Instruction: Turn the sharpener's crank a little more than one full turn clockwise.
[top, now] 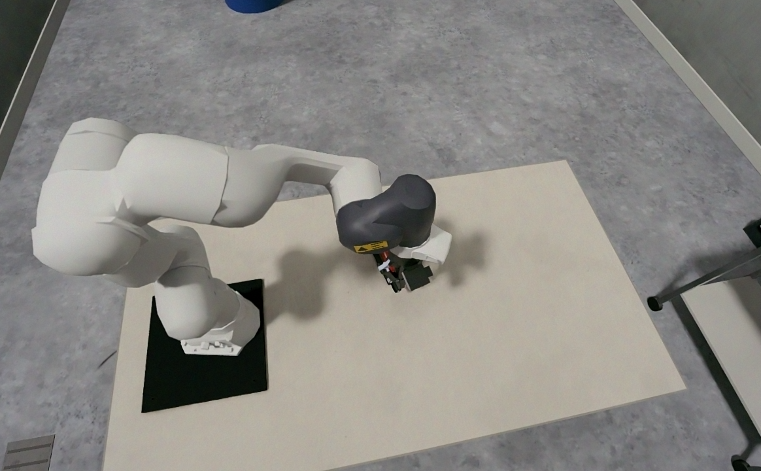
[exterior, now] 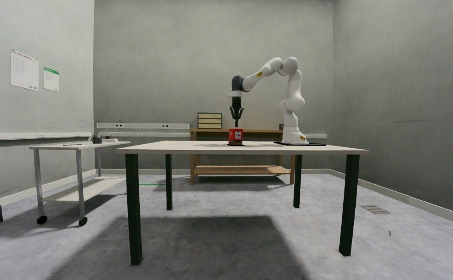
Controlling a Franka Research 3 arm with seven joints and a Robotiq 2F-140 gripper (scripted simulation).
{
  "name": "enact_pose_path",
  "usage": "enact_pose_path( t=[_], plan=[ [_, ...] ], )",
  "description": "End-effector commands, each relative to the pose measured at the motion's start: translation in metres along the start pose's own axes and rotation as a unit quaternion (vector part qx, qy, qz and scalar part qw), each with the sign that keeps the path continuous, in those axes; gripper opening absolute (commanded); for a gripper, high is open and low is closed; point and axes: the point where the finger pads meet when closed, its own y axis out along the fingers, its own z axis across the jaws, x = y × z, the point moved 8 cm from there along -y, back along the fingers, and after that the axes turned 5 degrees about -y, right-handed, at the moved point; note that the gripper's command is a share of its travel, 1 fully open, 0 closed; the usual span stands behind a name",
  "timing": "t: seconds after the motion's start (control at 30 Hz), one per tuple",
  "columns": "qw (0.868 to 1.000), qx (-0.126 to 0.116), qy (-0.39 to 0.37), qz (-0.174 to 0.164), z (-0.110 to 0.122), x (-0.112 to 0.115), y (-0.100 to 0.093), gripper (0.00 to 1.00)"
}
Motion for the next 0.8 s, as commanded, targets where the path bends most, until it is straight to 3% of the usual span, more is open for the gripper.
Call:
enact_pose_path(
  t=[0.0,0.77],
  plan=[
    [1.0,-0.001,0.003,0.001,-0.0004,-0.0007,-0.0019,0.1],
    [1.0,-0.001,0.003,0.001,-0.0004,-0.0007,-0.0019,0.1]
  ],
)
